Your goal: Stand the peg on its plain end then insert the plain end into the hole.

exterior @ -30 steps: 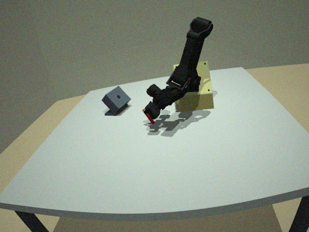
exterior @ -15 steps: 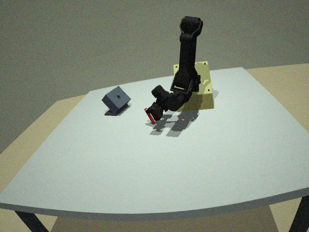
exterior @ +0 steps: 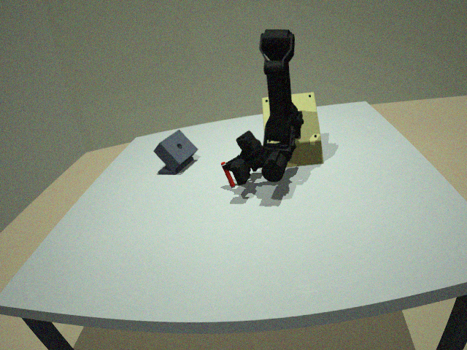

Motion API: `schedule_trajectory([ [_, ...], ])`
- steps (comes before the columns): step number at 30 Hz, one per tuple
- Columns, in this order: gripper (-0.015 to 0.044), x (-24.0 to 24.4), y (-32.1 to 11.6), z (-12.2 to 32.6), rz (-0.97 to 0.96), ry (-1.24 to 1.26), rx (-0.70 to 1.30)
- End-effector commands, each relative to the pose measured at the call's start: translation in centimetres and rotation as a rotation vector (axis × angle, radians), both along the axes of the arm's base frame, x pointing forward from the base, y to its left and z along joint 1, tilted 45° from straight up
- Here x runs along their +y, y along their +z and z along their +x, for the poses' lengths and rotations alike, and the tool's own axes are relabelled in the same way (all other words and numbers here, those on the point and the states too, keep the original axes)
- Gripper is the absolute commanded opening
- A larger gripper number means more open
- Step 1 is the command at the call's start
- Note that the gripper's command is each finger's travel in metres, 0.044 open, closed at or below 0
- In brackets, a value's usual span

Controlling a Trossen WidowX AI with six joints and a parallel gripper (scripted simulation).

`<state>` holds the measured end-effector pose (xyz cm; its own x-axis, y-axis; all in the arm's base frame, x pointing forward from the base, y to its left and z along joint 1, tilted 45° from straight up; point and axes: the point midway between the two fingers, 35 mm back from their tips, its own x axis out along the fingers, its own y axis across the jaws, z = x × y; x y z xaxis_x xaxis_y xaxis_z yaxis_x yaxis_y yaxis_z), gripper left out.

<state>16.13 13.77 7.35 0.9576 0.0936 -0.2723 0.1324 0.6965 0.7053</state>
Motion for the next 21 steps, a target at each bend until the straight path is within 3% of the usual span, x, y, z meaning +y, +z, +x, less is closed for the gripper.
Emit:
schedule_trajectory([
  [1, 0.0049, 0.17, 0.13, -0.22, 0.000, -0.022, -0.024],
  [21, 0.0049, 0.45, -0.26, -0.45, -0.007, -0.024, -0.027],
])
